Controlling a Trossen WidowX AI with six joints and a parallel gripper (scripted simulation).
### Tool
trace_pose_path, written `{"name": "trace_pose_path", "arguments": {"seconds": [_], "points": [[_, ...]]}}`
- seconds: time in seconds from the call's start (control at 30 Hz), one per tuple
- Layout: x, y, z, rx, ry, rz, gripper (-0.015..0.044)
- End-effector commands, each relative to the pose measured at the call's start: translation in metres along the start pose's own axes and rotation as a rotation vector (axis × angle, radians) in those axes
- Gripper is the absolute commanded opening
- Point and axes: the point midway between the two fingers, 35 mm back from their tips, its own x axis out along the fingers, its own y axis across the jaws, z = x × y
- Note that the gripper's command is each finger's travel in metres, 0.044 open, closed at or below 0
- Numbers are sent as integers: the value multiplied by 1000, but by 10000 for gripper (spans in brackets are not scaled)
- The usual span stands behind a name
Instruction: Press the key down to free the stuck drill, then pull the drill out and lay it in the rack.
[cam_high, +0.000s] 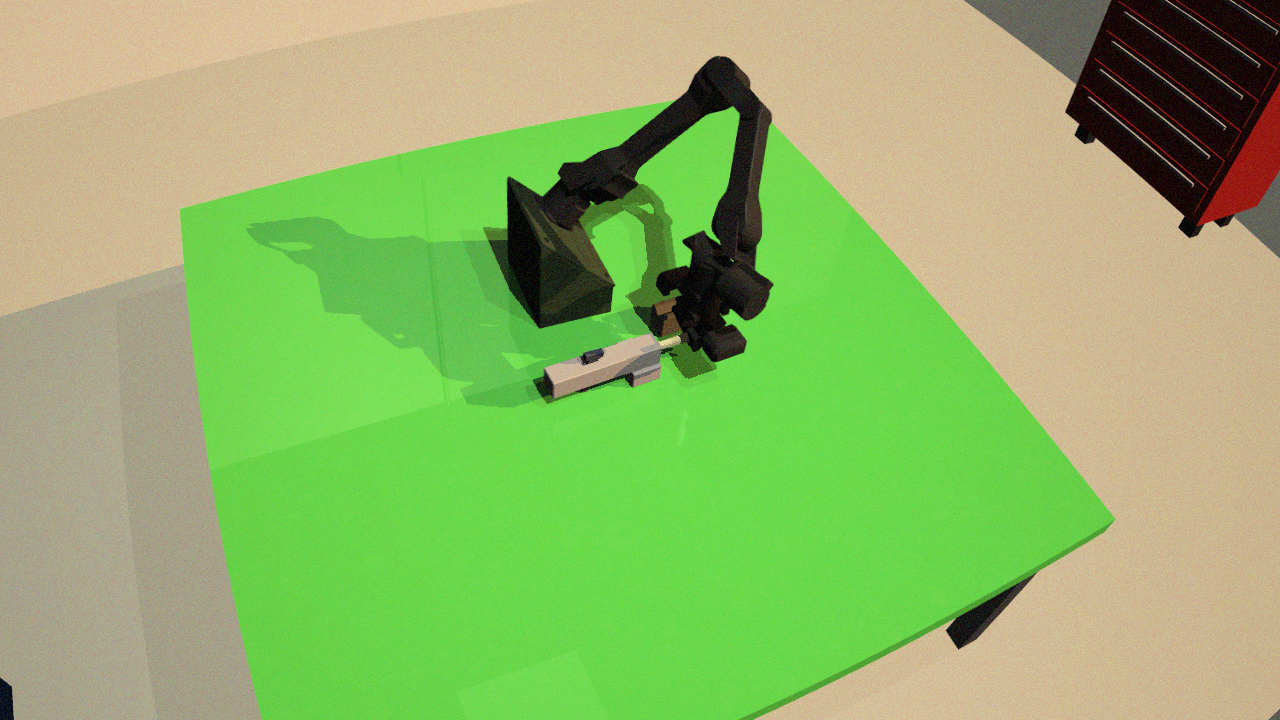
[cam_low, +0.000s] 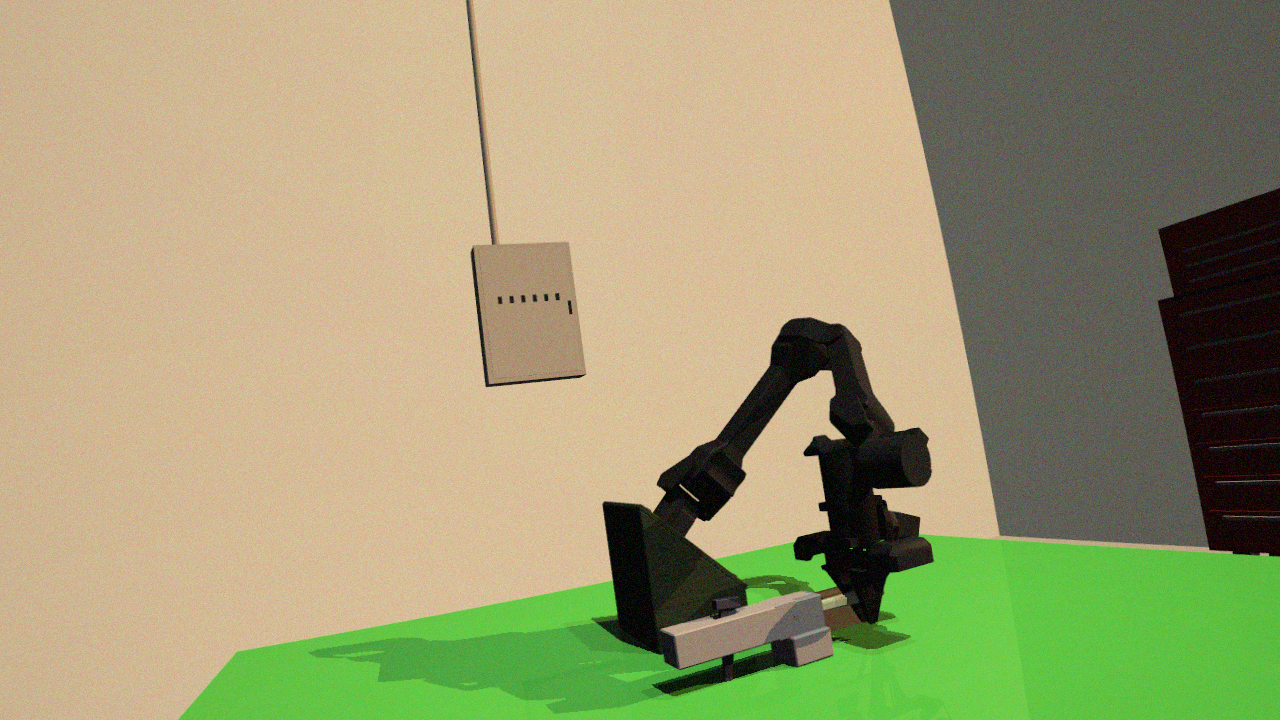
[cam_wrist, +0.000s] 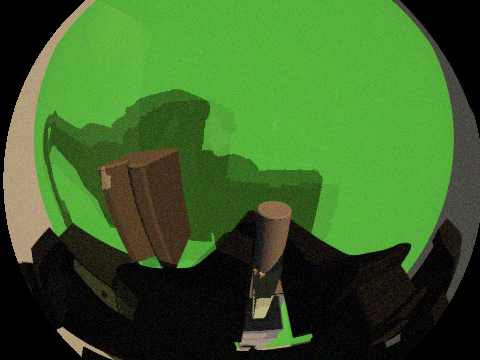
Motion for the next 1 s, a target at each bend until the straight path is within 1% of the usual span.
{"name": "trace_pose_path", "arguments": {"seconds": [0.0,0.97], "points": [[-2,-1,5,2,3,-5,0],[-3,-2,49,2,1,-6,0]]}}
